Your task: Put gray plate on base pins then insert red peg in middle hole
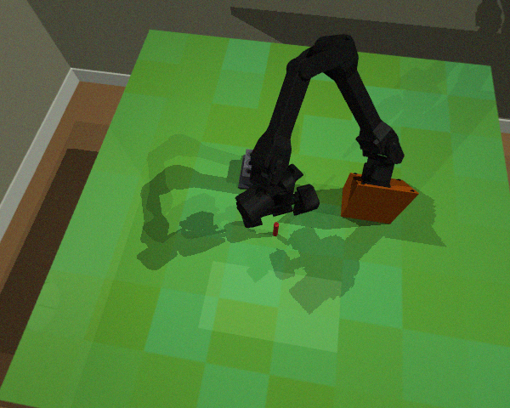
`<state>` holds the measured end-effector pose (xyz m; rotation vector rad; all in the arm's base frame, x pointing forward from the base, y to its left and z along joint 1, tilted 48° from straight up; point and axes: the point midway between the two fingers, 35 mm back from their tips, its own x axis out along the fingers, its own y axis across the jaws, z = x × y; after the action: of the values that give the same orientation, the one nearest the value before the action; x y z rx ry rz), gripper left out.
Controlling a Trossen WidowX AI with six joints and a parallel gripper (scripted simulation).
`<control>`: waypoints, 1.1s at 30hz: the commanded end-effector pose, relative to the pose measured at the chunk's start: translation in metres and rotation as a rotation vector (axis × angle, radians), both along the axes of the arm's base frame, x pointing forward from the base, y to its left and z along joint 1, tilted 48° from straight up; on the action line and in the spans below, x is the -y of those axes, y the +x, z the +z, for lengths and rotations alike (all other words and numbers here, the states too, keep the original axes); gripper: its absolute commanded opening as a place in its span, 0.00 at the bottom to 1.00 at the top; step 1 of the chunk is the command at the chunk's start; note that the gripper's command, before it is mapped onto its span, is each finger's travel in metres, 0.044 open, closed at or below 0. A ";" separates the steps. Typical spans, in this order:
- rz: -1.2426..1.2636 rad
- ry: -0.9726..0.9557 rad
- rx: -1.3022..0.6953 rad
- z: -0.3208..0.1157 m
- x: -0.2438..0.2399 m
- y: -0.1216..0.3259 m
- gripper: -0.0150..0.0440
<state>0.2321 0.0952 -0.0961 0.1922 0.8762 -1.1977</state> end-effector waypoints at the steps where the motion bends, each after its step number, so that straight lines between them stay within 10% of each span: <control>1: 0.008 -0.004 0.000 -0.007 0.004 0.001 1.00; 33: 0.009 -0.005 0.000 -0.042 0.041 0.007 1.00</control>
<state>0.2413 0.0603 -0.1337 0.2003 0.8700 -1.1866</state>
